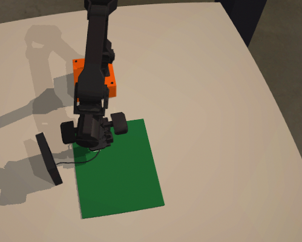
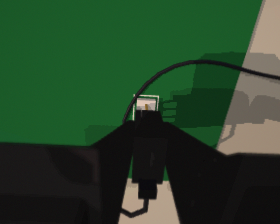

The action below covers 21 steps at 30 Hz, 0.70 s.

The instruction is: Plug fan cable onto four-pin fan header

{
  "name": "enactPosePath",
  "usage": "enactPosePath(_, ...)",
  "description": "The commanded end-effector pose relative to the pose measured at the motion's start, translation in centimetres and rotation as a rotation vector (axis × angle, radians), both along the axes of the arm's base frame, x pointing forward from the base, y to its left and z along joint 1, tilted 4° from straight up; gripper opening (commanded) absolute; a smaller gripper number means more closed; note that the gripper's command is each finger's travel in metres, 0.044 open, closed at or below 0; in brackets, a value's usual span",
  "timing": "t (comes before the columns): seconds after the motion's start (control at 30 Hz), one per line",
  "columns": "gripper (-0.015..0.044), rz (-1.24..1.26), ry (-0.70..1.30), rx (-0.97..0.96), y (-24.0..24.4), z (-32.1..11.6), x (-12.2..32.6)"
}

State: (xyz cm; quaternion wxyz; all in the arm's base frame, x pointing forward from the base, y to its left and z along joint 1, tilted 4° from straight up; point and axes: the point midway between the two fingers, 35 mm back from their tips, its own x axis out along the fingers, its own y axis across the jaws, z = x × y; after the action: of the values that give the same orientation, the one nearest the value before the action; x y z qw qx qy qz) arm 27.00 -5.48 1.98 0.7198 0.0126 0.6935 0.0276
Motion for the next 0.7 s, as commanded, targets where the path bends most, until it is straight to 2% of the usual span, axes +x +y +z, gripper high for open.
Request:
enactPosePath(0.0,0.0,-0.004,0.001,0.003,0.05,-0.1,0.0)
enactPosePath(0.67,0.0,-0.006,0.001,0.003,0.08,-0.49,0.0)
